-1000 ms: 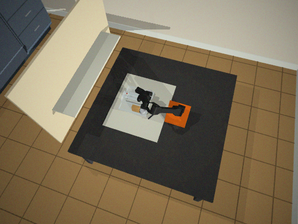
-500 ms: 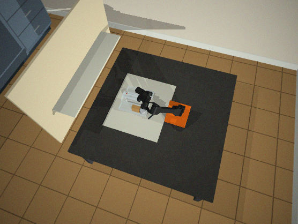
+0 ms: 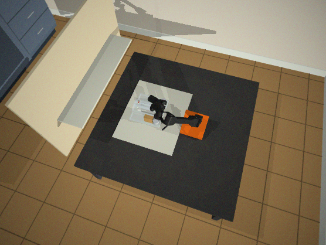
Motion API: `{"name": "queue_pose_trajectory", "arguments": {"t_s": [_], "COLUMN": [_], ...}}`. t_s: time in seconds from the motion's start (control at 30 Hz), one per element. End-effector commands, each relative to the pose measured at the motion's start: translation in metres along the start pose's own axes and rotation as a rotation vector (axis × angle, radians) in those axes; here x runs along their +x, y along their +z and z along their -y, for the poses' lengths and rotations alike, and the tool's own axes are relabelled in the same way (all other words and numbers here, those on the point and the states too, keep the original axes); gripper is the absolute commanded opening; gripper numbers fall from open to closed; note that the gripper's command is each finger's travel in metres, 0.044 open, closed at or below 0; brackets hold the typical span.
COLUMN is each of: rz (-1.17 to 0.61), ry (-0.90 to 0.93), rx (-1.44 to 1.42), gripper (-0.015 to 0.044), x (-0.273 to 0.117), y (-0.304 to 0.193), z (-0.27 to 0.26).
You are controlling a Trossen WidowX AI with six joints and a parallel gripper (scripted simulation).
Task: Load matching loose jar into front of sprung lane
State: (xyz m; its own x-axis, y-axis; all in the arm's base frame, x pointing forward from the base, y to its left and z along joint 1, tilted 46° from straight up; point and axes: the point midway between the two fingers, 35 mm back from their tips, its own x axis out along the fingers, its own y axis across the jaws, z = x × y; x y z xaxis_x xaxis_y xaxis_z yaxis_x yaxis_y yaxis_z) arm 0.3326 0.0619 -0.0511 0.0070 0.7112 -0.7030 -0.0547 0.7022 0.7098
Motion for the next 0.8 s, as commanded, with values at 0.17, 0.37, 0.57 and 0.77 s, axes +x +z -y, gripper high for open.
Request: {"name": "queue_pose_trajectory", "arguments": {"t_s": [0.17, 0.37, 0.57, 0.77], "rz": [0.002, 0.002, 0.002, 0.002], "ry": [0.003, 0.002, 0.002, 0.002], "rx": [-0.008, -0.008, -0.008, -0.008], "gripper": [0.0000, 0.0052, 0.0210, 0.0274], "x": [0.0005, 0.0000, 0.0000, -0.0008], "y": [0.0008, -0.0001, -0.0001, 0.0000], "z": [-0.0007, 0.0001, 0.0001, 0.0001]}}
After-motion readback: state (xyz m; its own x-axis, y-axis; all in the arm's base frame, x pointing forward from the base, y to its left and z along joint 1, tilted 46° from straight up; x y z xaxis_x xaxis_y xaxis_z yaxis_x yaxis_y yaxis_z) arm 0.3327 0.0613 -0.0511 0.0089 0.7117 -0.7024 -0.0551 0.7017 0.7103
